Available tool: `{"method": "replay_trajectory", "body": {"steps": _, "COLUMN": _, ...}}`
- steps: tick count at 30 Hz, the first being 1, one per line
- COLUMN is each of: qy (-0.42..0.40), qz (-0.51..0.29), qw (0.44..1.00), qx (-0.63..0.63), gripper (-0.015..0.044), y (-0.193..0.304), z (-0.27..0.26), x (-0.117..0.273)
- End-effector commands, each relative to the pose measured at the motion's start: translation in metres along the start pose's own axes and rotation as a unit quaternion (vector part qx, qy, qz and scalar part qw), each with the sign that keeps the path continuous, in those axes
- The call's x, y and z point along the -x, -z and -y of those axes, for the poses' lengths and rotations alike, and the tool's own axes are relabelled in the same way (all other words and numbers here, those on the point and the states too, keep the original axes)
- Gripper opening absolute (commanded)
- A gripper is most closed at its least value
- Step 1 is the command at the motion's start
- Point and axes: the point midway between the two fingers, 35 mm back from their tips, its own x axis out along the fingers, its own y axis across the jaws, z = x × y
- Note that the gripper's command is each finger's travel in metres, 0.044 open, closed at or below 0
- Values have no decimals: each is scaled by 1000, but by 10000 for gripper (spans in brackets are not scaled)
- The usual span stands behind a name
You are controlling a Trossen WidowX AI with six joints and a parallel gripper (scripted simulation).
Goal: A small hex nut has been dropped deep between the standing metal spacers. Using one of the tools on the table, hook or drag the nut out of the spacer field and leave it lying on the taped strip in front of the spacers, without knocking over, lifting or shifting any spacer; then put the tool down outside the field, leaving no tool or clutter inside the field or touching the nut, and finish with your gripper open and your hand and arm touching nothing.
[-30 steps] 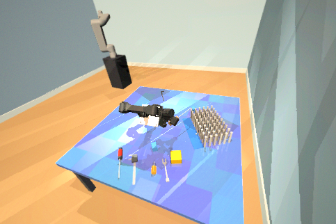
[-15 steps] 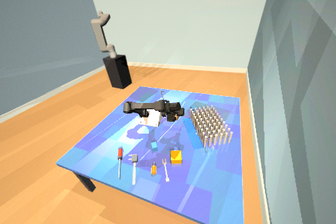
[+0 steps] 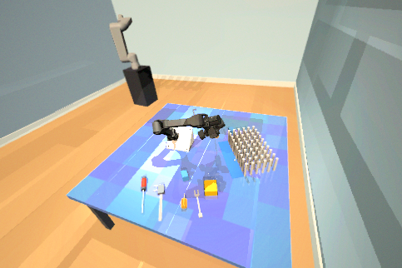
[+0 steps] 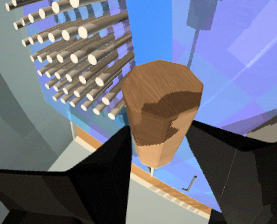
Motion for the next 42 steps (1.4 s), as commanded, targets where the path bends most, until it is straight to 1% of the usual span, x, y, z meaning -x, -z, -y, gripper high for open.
{"method": "replay_trajectory", "body": {"steps": 1, "qy": -3, "qz": -1, "qw": 998, "qx": 69, "gripper": 0, "y": 10, "z": -11, "x": -5}}
{"method": "replay_trajectory", "body": {"steps": 12, "qy": 6, "qz": -7, "qw": 969, "qx": 247, "gripper": 0, "y": 50, "z": -30, "x": -24}}
{"method": "replay_trajectory", "body": {"steps": 21, "qy": 8, "qz": -7, "qw": 924, "qx": 383, "gripper": 0, "y": 73, "z": -44, "x": -35}}
{"method": "replay_trajectory", "body": {"steps": 31, "qy": 12, "qz": -6, "qw": 844, "qx": 536, "gripper": 0, "y": 103, "z": -58, "x": -48}}
{"method": "replay_trajectory", "body": {"steps": 42, "qy": 16, "qz": -4, "qw": 728, "qx": 686, "gripper": 0, "y": 139, "z": -70, "x": -63}}
